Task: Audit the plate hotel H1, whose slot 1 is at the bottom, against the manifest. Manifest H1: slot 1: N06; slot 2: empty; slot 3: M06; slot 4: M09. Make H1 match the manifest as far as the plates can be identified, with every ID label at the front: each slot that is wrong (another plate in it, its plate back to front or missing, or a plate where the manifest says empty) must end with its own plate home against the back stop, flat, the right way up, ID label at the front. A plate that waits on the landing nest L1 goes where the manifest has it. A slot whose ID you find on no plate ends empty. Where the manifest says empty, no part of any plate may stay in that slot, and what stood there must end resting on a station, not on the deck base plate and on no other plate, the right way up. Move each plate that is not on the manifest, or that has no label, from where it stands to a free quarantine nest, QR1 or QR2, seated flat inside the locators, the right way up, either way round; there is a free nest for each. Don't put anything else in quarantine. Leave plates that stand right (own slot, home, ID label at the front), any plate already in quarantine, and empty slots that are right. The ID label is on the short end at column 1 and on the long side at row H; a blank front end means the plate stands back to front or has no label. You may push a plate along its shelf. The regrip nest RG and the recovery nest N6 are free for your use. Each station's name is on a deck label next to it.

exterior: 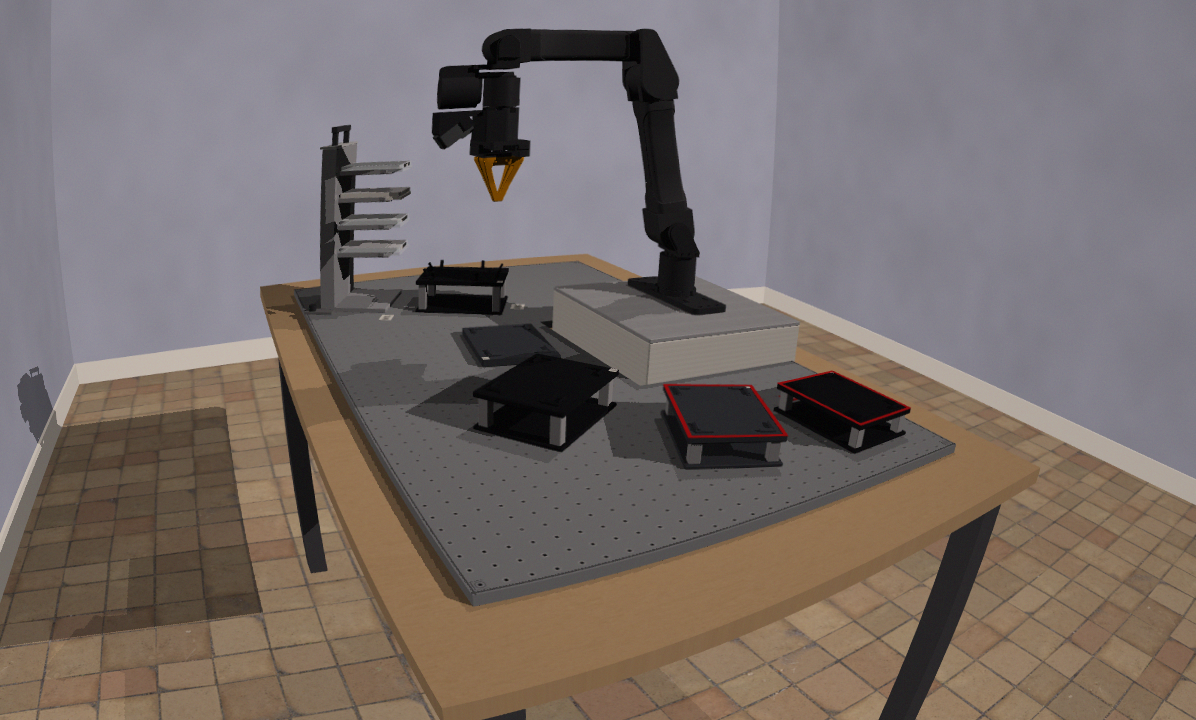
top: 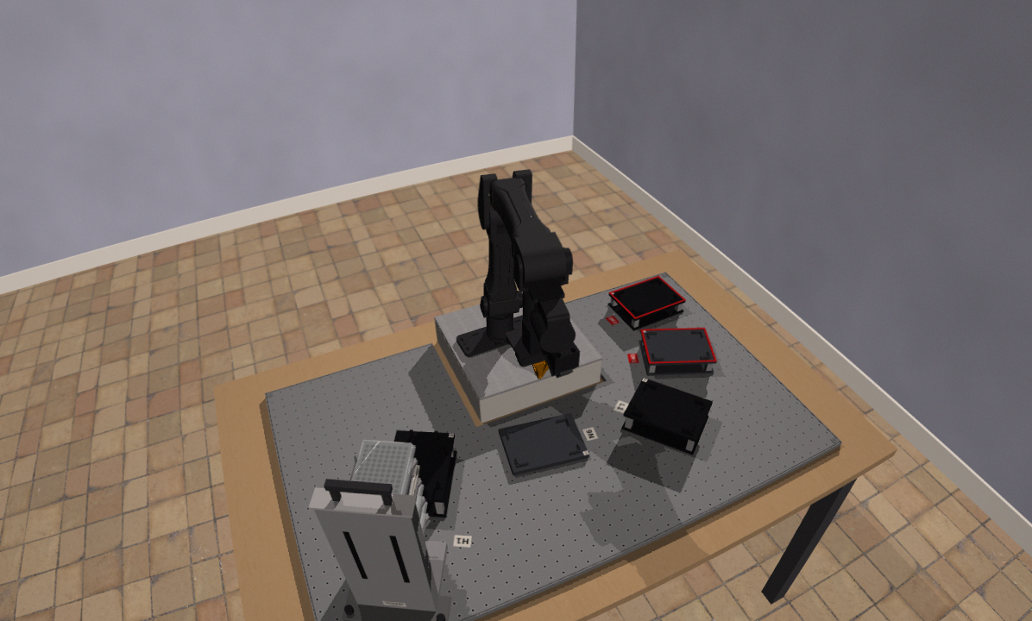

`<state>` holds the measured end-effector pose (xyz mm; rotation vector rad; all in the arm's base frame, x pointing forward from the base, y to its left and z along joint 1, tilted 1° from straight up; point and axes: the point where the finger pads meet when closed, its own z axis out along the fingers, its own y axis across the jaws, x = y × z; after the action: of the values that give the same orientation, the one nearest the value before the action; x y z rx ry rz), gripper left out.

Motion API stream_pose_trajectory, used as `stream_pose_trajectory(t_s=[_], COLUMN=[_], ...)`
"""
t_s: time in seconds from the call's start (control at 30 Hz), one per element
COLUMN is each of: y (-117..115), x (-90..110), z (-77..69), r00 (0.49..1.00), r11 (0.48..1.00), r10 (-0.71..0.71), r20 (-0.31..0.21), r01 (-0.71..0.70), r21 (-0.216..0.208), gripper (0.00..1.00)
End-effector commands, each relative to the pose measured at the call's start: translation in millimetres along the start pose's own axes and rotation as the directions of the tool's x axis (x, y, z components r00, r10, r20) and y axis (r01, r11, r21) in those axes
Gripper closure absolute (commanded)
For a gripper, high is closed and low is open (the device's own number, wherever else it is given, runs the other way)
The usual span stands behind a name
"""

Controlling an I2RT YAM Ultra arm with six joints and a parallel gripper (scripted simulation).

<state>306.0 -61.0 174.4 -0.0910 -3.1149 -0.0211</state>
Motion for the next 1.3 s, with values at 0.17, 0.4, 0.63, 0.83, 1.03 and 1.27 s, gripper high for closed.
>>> stream_pose_trajectory(t_s=[0.17, 0.4, 0.63, 0.83, 1.03, 1.27], y=[-21, -44, -67, -80, -87, -85], x=[-2, -3, -4, -5, -6, -7], z=[-9.9, -10.0, -10.2, -10.3, -10.4, -10.3], r00=[0.994, 0.977, 0.946, 0.923, 0.880, 0.840], r11=[1.000, 0.998, 0.994, 0.990, 0.982, 0.977], r10=[0.000, 0.041, 0.078, 0.098, 0.130, 0.144], r20=[0.107, 0.212, 0.314, 0.372, 0.456, 0.523], r01=[-0.002, -0.050, -0.099, -0.128, -0.176, -0.204], r21=[0.019, 0.037, 0.053, 0.059, 0.060, 0.060], gripper=[1.00, 1.00, 1.00, 1.00, 1.00, 1.00])
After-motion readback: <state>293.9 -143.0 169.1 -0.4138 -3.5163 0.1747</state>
